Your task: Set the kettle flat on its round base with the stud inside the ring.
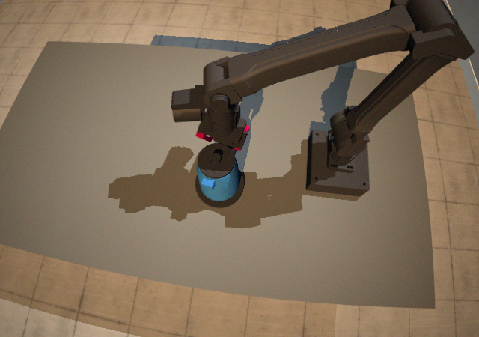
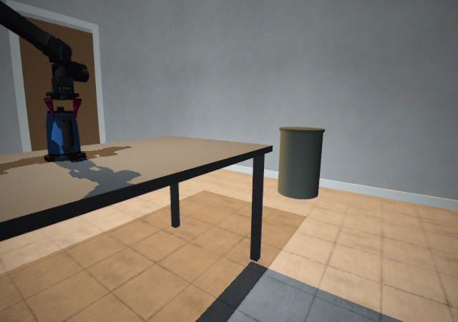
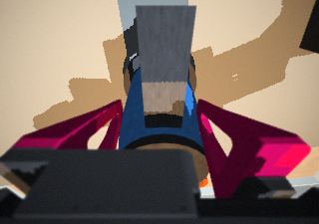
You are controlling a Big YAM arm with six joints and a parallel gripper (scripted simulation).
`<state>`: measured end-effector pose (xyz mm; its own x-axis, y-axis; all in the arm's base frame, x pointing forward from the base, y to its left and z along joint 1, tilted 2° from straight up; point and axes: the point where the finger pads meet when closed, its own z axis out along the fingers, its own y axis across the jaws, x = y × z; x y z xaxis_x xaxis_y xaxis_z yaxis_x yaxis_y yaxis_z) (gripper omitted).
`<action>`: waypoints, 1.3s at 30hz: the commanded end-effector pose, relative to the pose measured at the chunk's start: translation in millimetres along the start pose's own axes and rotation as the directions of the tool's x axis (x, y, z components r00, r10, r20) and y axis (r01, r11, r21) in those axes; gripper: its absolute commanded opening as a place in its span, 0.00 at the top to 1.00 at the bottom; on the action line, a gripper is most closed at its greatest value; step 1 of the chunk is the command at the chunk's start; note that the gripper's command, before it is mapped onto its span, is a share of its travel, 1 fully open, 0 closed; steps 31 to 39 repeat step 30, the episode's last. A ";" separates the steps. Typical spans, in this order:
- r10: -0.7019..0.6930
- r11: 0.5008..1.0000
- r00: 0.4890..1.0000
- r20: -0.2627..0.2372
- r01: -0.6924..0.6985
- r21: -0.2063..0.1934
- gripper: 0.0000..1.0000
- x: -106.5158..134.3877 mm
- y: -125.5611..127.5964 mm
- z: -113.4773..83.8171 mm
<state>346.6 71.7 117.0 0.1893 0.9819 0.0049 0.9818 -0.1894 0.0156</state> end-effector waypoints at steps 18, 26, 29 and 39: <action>0.003 0.999 1.000 -0.015 -0.003 -0.036 0.26 4.4 11.2 -8.5; 0.003 0.999 1.000 -0.017 -0.003 -0.040 0.26 5.0 12.6 -12.1; 0.003 0.999 1.000 -0.017 -0.003 -0.040 0.26 5.0 12.6 -12.1; 0.003 0.999 1.000 -0.017 -0.003 -0.040 0.26 5.0 12.6 -12.1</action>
